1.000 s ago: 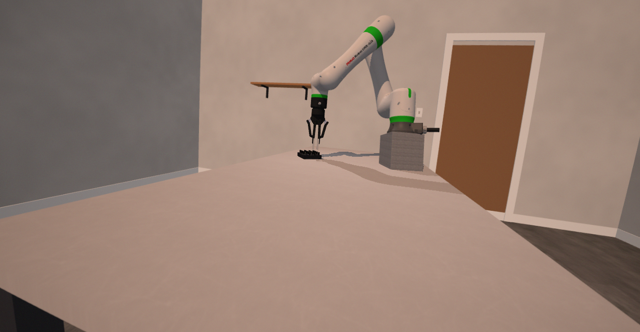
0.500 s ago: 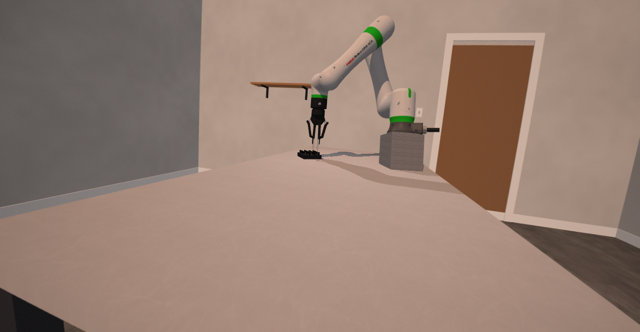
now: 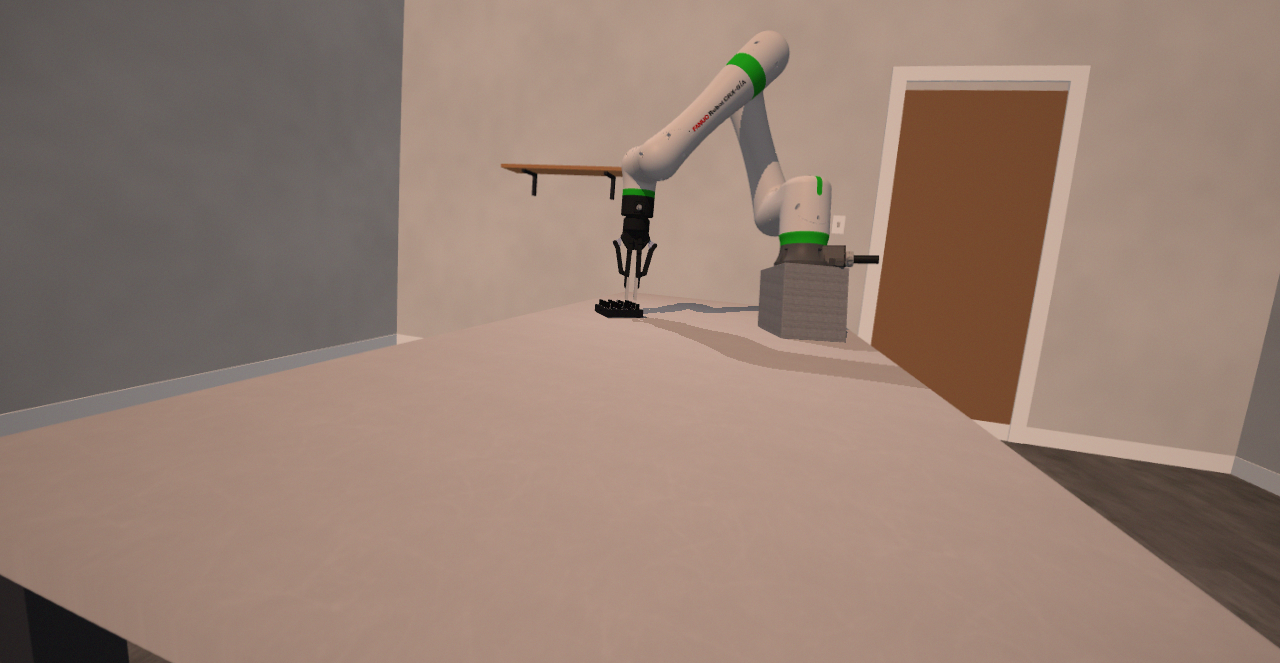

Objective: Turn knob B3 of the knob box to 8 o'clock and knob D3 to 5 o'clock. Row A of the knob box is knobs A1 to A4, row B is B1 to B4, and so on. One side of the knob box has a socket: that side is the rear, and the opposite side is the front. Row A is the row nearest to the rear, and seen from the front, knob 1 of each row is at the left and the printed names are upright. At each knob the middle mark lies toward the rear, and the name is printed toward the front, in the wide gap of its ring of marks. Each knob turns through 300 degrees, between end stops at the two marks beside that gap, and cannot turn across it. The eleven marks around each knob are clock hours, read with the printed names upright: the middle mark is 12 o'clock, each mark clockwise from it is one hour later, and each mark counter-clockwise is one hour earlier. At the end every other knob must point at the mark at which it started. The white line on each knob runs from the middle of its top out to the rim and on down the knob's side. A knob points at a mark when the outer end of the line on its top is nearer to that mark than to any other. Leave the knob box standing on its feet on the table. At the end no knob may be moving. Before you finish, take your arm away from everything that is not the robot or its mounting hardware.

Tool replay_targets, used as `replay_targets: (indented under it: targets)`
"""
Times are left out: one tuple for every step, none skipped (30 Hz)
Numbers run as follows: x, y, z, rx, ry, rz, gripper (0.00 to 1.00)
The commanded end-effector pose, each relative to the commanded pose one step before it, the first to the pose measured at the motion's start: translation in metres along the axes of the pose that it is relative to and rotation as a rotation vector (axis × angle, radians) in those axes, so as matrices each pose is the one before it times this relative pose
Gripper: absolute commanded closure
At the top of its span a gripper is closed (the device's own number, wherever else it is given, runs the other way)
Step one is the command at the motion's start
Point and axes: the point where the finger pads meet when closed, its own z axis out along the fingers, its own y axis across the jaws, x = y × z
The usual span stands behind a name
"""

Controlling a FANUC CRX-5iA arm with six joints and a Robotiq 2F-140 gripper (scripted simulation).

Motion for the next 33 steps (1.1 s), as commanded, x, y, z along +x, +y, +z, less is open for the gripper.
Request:
replay_targets:
  targets:
    - [0.00004,-0.00019,-0.00014,0.00036,0.00012,0.00002,0.88]
    - [0.00000,0.00000,0.00000,0.00000,0.00000,0.00000,0.88]
    - [0.00000,0.00000,0.00000,0.00000,0.00000,0.00000,0.88]
    - [0.00000,0.00000,0.00000,0.00000,0.00000,0.00000,0.88]
    - [0.00000,0.00000,0.00000,0.00000,0.00000,0.00000,0.88]
    - [0.00000,0.00000,0.00000,0.00000,0.00000,0.00000,0.88]
    - [0.00000,0.00000,0.00000,0.00000,0.00000,0.00000,0.88]
    - [0.00000,0.00000,0.00000,0.00000,0.00000,0.00000,0.88]
    - [0.00000,0.00000,0.00000,0.00000,0.00000,0.00000,0.88]
    - [0.00000,0.00000,0.00000,0.00000,0.00000,0.00000,0.88]
    - [0.00000,0.00000,0.00000,0.00000,0.00000,0.00000,0.88]
    - [0.00000,0.00000,0.00000,0.00000,0.00000,0.00000,0.88]
    - [0.00000,0.00000,0.00000,0.00000,0.00000,0.00000,0.88]
    - [0.00000,0.00000,0.00000,0.00000,0.00000,0.00000,0.88]
    - [0.00000,0.00000,0.00000,0.00000,0.00000,0.00000,0.88]
    - [0.00000,0.00000,0.00003,0.00000,0.00000,0.00000,0.88]
    - [0.00000,0.00000,0.00008,0.00000,0.00000,0.00000,0.88]
    - [0.00000,0.00000,0.00014,0.00000,0.00000,0.00000,0.88]
    - [0.00000,0.00000,0.00000,0.00000,0.00000,0.00000,0.88]
    - [0.00000,0.00000,0.00000,0.00000,0.00000,0.00000,0.88]
    - [0.00000,0.00000,0.00022,0.00000,0.00000,0.00000,0.88]
    - [0.00000,0.00000,0.00031,0.00000,0.00000,0.00000,0.88]
    - [0.00000,0.00000,0.00040,0.00000,0.00000,0.00000,0.88]
    - [0.00000,0.00000,0.00049,0.00000,0.00000,0.00000,0.88]
    - [0.00000,0.00000,0.00057,0.00000,0.00000,0.00000,0.88]
    - [0.00000,0.00000,0.00065,0.00000,0.00000,0.00000,0.88]
    - [0.00000,0.00000,0.00072,0.00000,0.00000,0.00000,0.88]
    - [0.00000,0.00000,0.00078,0.00000,0.00000,0.00000,0.88]
    - [0.00000,0.00000,0.00082,0.00000,0.00000,0.00000,0.88]
    - [0.00000,0.00000,0.00085,0.00000,0.00000,0.00000,0.88]
    - [0.00000,0.00000,0.00087,0.00000,0.00000,0.00000,0.88]
    - [0.00000,0.00000,0.00087,0.00000,0.00000,0.00000,0.88]
    - [0.00000,0.00000,0.00086,0.00000,0.00000,0.00000,0.88]
